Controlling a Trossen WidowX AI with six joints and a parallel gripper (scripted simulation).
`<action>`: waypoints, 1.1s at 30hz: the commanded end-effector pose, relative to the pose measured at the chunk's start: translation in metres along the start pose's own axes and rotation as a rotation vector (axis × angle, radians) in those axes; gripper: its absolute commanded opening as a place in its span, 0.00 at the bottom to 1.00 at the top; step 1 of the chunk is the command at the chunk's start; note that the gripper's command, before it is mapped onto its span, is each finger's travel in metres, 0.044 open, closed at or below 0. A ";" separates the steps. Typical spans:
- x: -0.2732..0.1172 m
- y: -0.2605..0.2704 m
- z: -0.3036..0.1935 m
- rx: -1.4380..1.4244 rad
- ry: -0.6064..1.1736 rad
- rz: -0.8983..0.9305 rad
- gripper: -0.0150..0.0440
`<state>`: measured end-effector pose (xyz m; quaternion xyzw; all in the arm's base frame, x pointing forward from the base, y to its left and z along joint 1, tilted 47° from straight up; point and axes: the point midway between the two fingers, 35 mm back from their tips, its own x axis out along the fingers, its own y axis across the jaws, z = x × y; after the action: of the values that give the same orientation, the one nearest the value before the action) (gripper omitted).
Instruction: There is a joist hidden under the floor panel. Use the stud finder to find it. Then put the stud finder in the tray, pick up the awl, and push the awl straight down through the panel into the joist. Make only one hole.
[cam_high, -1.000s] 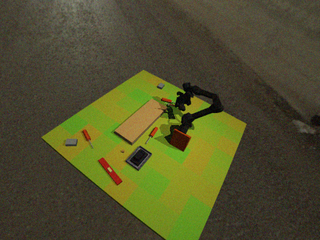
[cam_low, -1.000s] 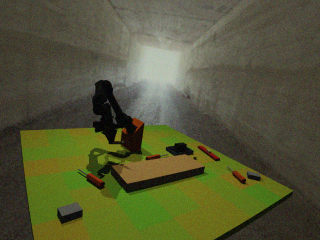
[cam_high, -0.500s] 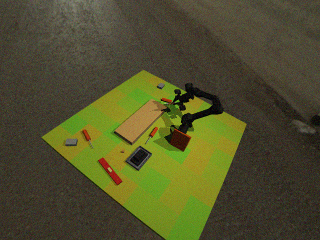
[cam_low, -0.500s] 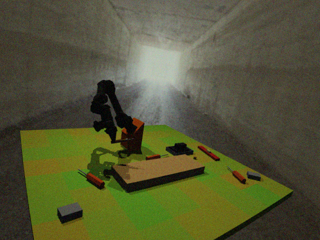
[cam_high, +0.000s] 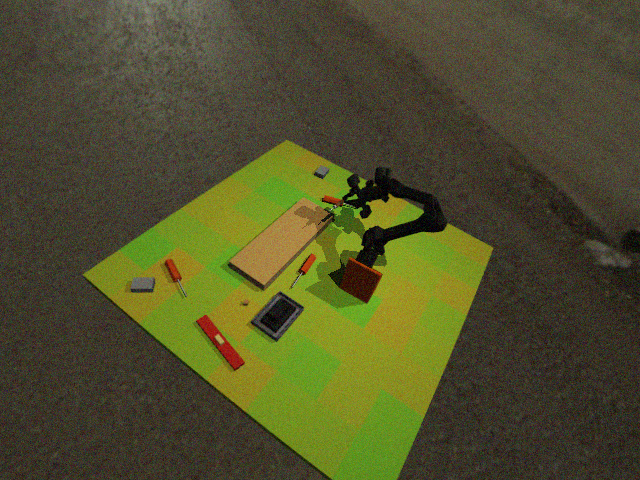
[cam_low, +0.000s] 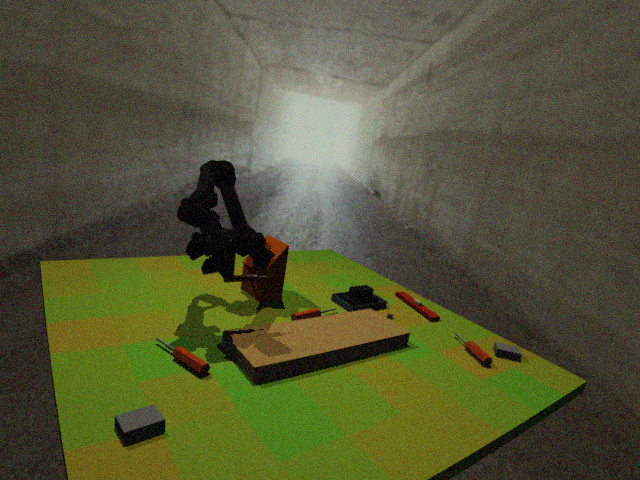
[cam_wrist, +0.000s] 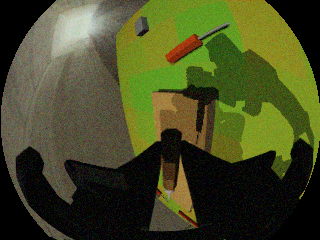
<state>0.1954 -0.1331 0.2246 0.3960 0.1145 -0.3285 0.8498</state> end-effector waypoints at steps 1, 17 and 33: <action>-0.003 0.008 0.001 -0.115 -0.015 0.063 0.25; -0.016 0.035 0.005 -0.694 -0.146 0.279 0.25; -0.036 0.059 0.004 -1.303 -0.397 0.421 0.25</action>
<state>0.2078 -0.0973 0.2731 -0.1952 0.0671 -0.1015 0.9732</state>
